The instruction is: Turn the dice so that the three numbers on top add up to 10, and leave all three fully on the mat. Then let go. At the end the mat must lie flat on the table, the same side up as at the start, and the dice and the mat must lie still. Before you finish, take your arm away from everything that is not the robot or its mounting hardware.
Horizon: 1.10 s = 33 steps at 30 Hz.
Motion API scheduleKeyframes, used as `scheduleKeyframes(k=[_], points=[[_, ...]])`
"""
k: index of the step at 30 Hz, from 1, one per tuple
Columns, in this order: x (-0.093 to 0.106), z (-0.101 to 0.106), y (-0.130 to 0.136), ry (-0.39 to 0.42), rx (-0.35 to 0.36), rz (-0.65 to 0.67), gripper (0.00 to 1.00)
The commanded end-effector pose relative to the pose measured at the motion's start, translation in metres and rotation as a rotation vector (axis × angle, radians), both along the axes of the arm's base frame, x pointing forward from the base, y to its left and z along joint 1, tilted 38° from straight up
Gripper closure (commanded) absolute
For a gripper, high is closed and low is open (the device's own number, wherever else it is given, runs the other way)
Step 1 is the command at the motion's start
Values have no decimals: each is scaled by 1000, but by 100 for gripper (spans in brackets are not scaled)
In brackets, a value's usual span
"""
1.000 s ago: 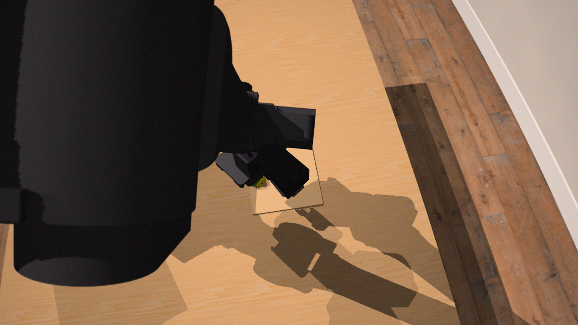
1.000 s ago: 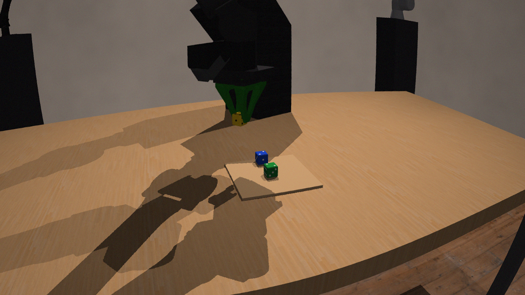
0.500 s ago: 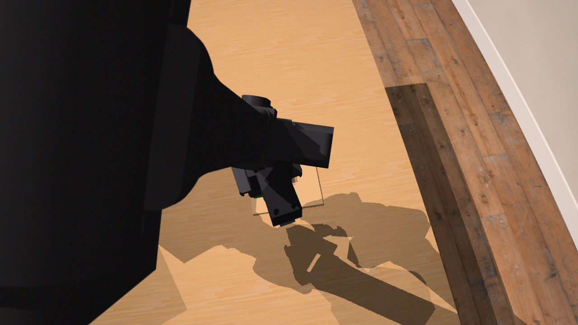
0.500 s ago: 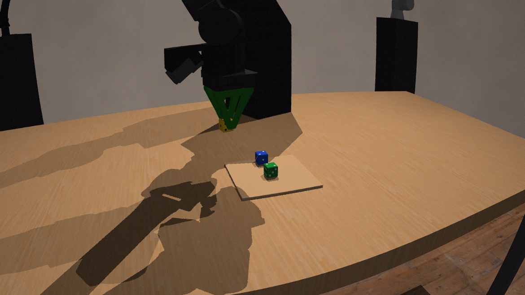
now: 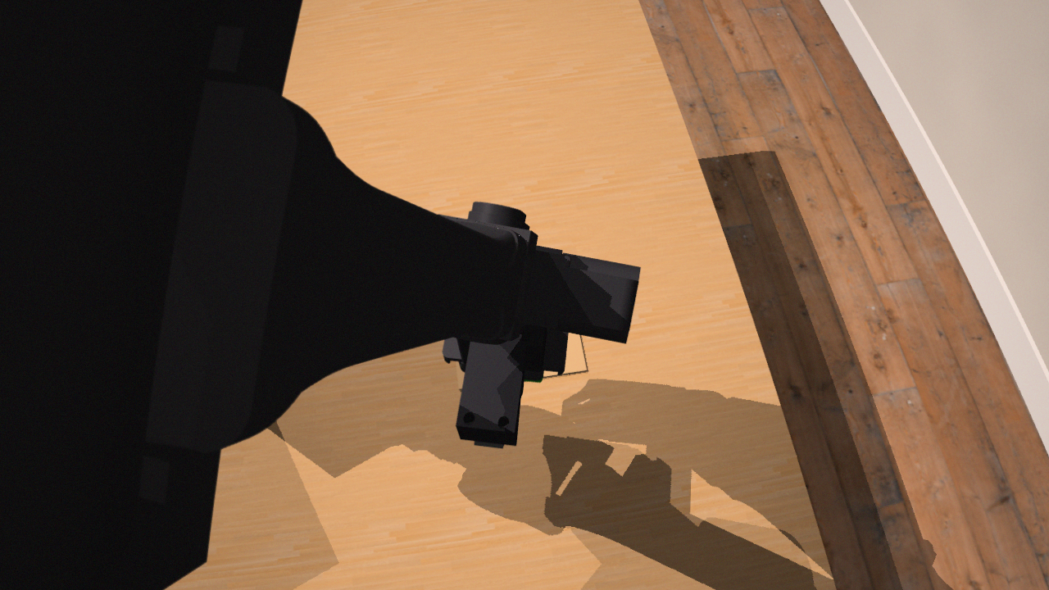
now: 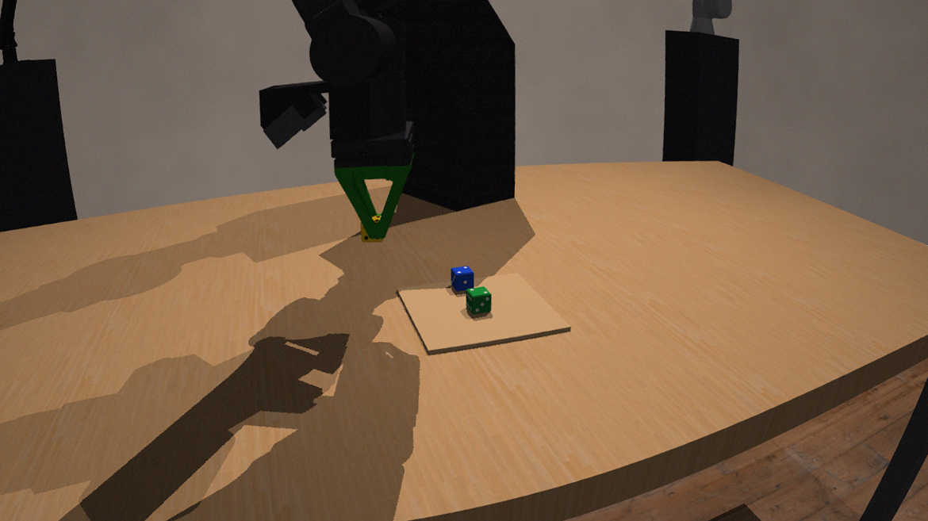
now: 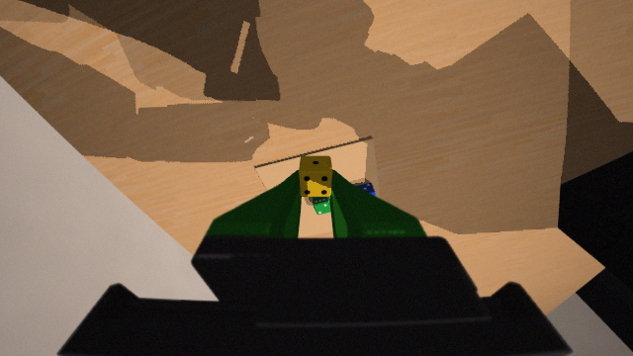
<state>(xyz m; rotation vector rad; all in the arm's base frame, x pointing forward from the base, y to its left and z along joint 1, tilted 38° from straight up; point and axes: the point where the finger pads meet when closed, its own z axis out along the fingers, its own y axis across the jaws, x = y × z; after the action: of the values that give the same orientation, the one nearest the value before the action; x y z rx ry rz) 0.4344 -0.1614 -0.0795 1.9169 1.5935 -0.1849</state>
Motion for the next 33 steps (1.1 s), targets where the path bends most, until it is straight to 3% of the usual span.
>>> scheduleKeyframes(k=[1, 14, 25, 28, 33], points=[[9, 16, -1, -91, 31, -92, 85], [24, 39, -20, -314, 144, -402, 85], [19, 38, -25, -349, 171, -431, 85], [19, 39, -25, -371, 248, -362, 85], [18, 40, -25, -470, 511, -190, 85]])
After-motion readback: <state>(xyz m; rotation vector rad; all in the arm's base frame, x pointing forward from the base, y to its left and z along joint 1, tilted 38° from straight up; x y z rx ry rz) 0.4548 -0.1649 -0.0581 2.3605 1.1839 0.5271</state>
